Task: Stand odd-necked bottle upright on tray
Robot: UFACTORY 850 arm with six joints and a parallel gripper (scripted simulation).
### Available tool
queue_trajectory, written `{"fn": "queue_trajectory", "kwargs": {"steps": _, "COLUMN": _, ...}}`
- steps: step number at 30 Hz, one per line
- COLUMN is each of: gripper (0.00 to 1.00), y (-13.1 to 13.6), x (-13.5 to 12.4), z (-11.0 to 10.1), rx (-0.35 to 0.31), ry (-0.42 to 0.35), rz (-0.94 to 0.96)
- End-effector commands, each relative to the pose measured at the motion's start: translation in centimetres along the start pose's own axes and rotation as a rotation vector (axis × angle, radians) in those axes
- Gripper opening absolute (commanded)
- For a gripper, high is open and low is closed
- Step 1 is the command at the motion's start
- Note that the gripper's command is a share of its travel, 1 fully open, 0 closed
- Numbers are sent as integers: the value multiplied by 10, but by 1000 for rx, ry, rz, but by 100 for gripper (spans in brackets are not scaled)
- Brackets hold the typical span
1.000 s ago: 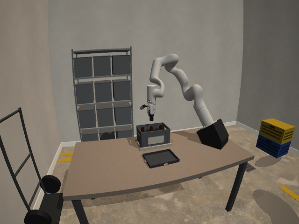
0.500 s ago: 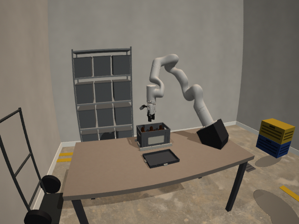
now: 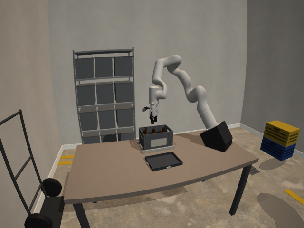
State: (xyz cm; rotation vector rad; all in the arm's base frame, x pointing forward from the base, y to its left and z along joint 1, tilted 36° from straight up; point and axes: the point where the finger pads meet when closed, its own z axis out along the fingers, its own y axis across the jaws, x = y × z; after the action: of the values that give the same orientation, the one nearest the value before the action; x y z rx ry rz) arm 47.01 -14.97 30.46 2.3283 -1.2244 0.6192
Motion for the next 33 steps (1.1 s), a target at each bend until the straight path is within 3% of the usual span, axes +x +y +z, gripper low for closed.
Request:
{"fn": "queue_trajectory", "kwargs": {"steps": 1, "gripper": 65, "y": 0, "x": 1, "z": -1, "rx": 1, "ry": 1, "rz": 1}}
{"fn": "queue_trajectory", "kwargs": {"steps": 33, "gripper": 65, "y": 0, "x": 1, "z": 9, "rx": 1, "ry": 1, "rz": 1}}
